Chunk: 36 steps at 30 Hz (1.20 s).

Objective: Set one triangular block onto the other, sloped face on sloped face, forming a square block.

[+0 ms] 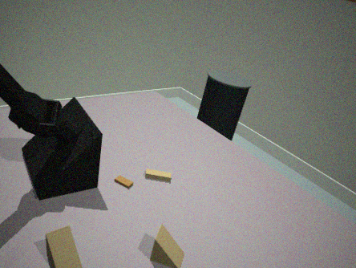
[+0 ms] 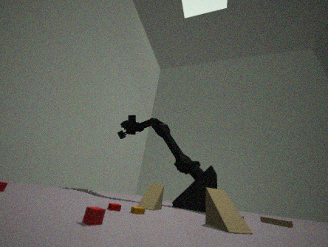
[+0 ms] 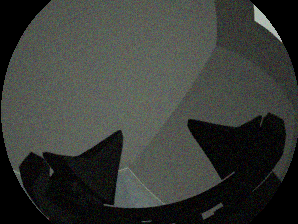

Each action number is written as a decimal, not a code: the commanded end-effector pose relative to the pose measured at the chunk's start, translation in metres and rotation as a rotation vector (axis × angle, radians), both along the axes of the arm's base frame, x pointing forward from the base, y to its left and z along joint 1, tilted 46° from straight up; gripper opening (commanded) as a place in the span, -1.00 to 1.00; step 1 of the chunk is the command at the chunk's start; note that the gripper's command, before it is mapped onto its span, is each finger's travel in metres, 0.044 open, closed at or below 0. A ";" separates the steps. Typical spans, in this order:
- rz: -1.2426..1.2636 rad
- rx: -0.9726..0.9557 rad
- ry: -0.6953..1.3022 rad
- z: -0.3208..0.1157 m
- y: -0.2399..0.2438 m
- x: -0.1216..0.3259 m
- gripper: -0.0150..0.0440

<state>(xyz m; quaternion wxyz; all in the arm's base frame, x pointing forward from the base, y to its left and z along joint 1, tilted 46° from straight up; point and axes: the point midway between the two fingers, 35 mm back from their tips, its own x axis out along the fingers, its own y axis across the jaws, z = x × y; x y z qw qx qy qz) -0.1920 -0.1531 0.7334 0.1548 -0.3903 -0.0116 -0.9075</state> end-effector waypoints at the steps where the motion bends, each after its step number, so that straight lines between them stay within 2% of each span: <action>1: 0.004 0.000 -0.002 0.000 -0.001 0.000 0.95; 4: 0.067 -0.002 -0.040 -0.008 -0.018 -0.003 1.00; 9: 0.293 -0.004 -0.184 -0.038 -0.080 -0.002 1.00; 15: 0.512 0.042 -0.301 -0.070 -0.143 0.027 1.00; 25: 0.823 0.157 -0.461 -0.123 -0.222 0.107 1.00; 31: 0.966 0.221 -0.546 -0.152 -0.252 0.157 1.00; 36: 1.119 0.272 -0.770 -0.205 -0.289 0.216 1.00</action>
